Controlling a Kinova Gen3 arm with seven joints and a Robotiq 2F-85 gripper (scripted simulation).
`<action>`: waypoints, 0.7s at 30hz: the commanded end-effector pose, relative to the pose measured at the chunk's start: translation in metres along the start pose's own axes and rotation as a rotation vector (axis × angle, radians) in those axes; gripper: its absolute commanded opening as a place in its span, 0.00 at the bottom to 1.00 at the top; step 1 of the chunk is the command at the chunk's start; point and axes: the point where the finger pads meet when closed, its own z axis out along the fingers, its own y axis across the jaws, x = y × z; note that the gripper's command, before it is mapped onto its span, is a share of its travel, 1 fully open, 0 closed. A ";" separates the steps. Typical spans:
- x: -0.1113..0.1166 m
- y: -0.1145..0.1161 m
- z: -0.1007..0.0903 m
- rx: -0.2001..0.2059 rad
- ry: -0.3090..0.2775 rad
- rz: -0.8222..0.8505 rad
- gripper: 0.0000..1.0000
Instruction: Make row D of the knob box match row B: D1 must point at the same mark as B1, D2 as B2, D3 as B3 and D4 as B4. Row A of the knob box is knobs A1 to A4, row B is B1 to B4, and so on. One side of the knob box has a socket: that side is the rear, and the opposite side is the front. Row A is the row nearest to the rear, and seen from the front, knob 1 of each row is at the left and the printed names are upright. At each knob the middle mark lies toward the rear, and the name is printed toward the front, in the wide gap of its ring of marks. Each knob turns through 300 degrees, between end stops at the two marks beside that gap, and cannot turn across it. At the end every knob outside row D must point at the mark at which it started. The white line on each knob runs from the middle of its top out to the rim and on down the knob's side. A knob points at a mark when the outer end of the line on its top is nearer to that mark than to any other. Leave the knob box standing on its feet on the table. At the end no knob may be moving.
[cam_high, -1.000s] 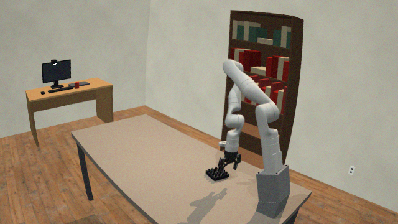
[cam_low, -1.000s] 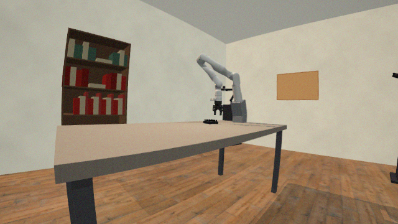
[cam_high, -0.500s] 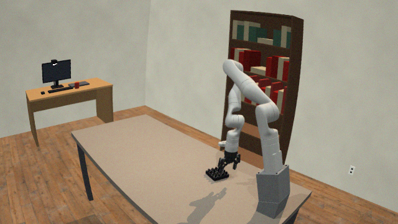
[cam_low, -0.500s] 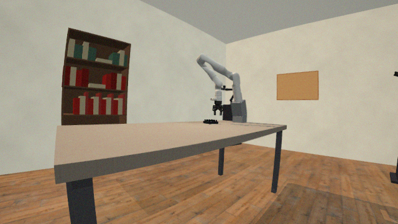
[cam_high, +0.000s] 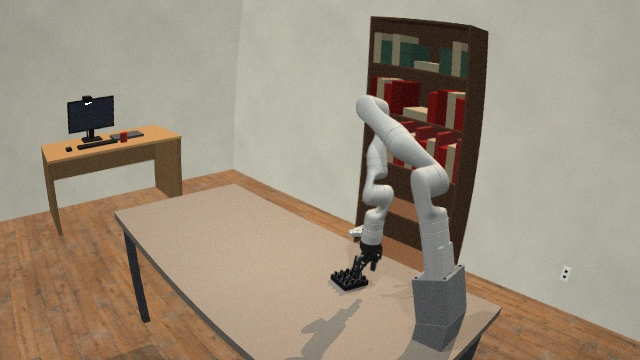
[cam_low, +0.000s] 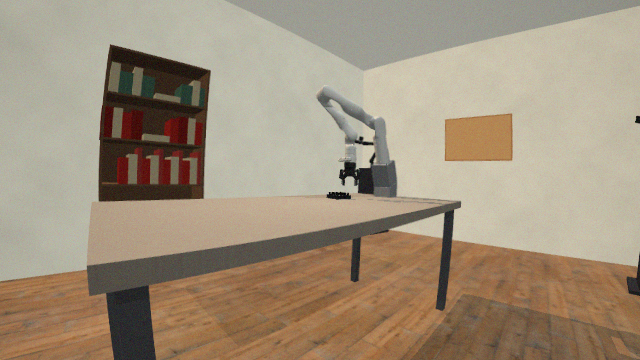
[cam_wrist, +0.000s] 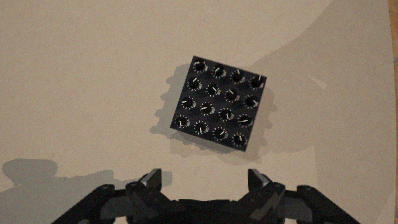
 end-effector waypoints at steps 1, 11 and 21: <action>0.008 -0.001 0.000 0.004 0.012 -0.119 1.00; 0.018 0.001 0.001 0.008 0.035 -0.481 1.00; 0.027 0.004 0.000 0.007 0.053 -0.943 1.00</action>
